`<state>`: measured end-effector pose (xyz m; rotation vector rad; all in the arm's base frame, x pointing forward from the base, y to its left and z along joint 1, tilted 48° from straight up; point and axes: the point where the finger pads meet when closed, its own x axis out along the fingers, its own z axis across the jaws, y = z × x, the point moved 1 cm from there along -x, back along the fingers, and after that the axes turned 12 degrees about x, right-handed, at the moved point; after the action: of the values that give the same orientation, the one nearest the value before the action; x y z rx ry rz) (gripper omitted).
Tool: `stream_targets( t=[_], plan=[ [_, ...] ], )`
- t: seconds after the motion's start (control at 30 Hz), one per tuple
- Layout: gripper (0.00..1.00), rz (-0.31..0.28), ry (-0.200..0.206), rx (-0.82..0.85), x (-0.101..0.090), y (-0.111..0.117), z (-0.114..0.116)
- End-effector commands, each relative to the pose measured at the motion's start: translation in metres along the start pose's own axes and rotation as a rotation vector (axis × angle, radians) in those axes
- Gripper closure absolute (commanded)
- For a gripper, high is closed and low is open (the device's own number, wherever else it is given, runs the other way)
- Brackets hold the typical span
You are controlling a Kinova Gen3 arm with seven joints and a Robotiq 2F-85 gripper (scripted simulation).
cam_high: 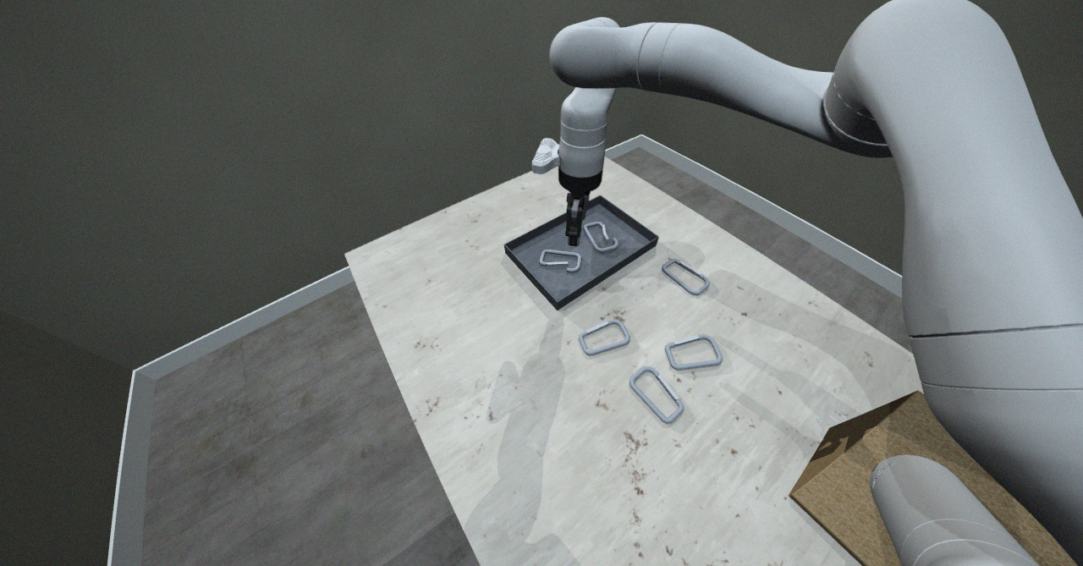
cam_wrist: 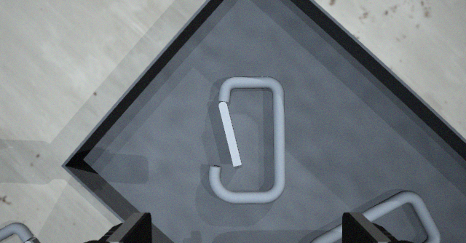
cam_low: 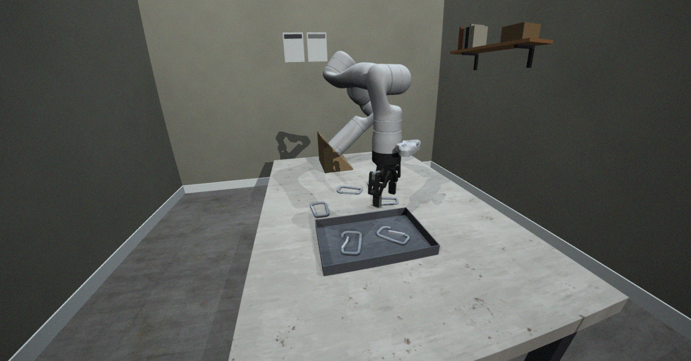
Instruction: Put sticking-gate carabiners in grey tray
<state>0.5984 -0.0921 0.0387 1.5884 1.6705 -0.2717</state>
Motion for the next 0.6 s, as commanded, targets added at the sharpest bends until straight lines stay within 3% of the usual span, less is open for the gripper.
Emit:
stream_targets(
  t=[0.0, 0.23, 0.47, 0.5, 0.57],
  plan=[
    [0.00, 0.001, 0.001, 0.000, -0.036, -0.056, -0.023],
    [0.00, 0.001, 0.001, 0.000, -0.051, -0.079, -0.033],
    [0.00, 0.001, 0.001, 0.000, -0.051, -0.079, -0.033],
    [0.00, -0.026, 0.018, -0.011, -0.076, -0.128, -0.060],
    [0.00, -0.026, 0.018, -0.011, -0.079, -0.132, -0.061]
  ],
)
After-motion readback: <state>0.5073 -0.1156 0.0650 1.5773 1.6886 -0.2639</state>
